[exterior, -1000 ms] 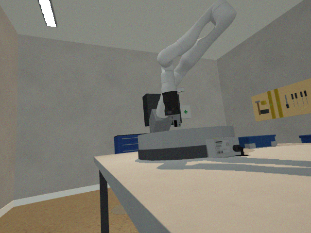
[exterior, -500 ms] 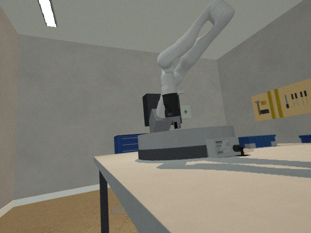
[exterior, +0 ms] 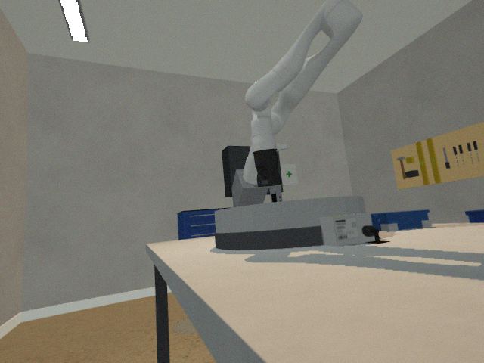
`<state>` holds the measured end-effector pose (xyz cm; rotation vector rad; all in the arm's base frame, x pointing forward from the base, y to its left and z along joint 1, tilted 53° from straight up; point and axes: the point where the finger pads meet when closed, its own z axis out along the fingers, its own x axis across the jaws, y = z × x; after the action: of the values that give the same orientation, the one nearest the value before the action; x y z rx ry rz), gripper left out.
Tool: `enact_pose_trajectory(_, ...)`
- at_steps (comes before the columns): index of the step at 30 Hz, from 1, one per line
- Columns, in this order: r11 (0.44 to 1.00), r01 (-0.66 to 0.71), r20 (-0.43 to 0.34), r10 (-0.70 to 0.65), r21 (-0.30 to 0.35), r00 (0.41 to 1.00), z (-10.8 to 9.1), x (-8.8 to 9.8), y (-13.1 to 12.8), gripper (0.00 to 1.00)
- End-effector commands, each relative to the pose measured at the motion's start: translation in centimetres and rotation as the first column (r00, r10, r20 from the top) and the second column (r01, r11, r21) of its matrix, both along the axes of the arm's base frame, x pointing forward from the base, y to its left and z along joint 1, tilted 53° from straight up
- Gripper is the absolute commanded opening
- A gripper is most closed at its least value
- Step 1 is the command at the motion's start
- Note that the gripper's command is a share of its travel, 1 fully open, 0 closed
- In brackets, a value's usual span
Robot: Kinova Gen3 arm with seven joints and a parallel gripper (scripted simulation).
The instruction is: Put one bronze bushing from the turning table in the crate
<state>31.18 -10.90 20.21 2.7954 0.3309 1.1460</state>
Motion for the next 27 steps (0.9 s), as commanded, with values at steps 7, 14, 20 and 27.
enact_pose_trajectory(7,0.999,0.026,0.042,-0.025,-0.021,0.999,-1.01,1.04,-0.08,0.45)
enact_pose_trajectory(14,0.999,0.026,0.042,-0.025,-0.021,0.999,-1.01,1.04,-0.08,0.45)
enact_pose_trajectory(20,0.998,0.05,0.081,-0.047,-0.037,0.996,-0.91,1.1,-0.16,0.45)
enact_pose_trajectory(27,0.994,0.088,0.14,-0.079,-0.059,0.987,-0.87,1.06,-0.31,0.45)
